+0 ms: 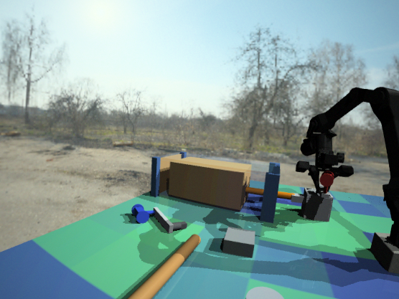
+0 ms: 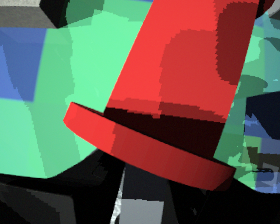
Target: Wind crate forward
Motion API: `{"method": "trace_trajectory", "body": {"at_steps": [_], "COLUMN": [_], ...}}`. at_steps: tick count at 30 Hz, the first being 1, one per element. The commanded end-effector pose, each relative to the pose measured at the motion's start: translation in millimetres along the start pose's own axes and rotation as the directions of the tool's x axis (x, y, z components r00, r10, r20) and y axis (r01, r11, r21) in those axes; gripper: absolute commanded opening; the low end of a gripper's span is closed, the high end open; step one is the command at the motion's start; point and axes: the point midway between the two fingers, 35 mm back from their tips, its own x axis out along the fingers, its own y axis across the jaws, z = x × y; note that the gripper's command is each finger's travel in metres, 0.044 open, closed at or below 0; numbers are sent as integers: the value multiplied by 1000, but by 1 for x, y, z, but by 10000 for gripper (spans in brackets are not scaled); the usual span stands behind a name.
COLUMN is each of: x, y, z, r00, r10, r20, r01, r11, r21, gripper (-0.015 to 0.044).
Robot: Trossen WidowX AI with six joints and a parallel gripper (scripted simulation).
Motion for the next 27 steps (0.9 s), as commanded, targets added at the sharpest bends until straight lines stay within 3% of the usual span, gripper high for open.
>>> {"method": "trace_trajectory", "body": {"at_steps": [1, 27], "x": [1, 3], "y": [0, -3], "z": [0, -1], "r00": [1000, 1000], "r10": [0, -19], "r20": [1, 0], "r01": [0, 19], "r11": [1000, 999], "r21": [-2, 44], "gripper": [0, 0]}}
